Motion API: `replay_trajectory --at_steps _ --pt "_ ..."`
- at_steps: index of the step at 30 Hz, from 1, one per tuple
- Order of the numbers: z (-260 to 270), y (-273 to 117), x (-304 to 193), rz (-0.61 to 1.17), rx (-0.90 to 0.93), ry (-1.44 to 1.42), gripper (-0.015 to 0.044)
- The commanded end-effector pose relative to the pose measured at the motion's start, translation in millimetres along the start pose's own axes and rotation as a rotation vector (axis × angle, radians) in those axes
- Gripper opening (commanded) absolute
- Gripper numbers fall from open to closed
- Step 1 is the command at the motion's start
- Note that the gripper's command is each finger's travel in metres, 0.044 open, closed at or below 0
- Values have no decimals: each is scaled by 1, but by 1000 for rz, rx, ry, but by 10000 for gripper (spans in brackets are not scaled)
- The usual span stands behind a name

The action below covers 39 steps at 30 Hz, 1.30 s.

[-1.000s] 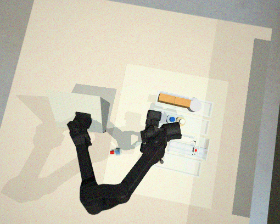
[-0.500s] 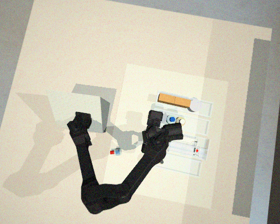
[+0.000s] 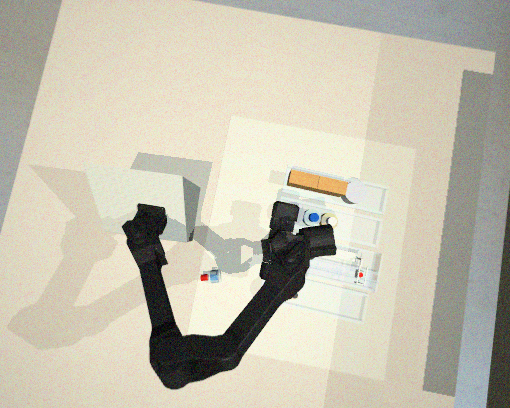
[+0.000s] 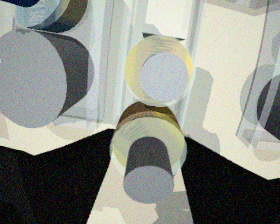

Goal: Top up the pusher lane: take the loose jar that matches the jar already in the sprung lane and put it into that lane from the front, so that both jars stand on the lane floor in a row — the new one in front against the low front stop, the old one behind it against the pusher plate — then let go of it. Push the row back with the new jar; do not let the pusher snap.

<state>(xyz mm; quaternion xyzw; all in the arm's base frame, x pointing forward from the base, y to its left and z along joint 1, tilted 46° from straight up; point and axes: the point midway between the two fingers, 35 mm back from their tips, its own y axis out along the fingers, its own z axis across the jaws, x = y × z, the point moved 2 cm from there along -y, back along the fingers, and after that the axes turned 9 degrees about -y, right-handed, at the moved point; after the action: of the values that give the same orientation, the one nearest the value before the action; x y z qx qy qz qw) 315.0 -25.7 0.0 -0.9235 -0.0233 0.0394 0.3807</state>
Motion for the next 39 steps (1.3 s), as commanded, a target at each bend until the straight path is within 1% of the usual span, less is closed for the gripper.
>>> replay_trajectory --at_steps 1,39 --pt "-3 -4 9 -22 -7 14 0" --pt "-6 -6 20 -22 -7 15 0"
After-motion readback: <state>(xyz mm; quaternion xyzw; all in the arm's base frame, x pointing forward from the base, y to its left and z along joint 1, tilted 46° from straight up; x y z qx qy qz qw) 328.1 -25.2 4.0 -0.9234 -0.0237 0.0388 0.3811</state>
